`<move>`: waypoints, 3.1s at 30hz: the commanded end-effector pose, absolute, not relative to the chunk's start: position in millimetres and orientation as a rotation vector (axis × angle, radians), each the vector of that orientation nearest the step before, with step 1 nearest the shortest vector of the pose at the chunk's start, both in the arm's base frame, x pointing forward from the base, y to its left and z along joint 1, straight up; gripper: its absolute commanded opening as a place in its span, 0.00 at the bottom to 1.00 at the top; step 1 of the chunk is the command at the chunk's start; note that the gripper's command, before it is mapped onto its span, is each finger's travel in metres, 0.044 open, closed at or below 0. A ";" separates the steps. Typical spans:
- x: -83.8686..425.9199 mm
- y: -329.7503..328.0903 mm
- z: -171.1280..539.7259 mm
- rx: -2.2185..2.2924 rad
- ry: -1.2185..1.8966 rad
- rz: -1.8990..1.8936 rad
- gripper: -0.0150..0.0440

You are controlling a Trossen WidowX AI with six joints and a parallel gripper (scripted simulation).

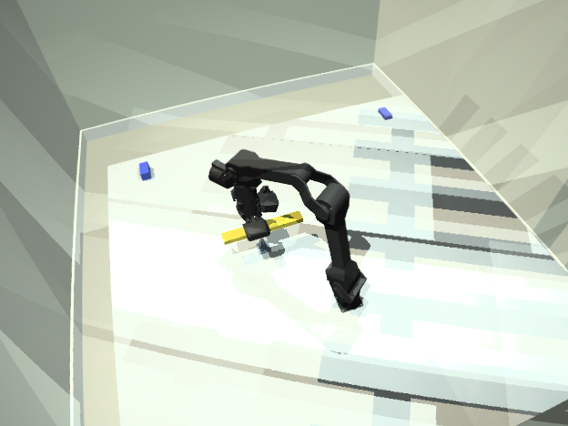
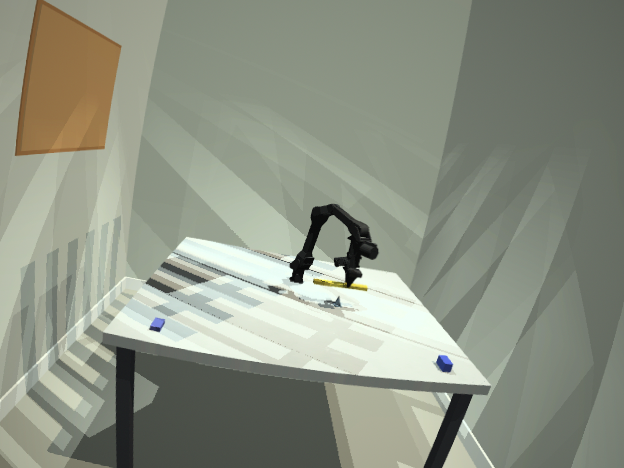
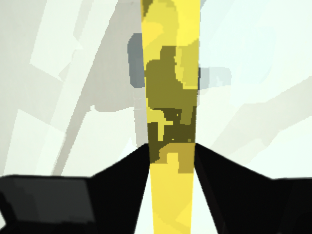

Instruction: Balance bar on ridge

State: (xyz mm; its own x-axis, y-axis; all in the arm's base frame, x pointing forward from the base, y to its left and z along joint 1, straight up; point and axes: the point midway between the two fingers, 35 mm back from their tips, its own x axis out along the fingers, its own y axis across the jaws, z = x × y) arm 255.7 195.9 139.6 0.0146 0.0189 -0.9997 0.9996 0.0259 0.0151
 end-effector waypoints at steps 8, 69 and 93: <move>256.2 203.6 133.5 1.220 1.215 -1.167 0.25; 256.8 203.0 97.3 1.220 1.215 -1.167 0.25; 256.8 203.0 95.3 1.220 1.215 -1.167 0.25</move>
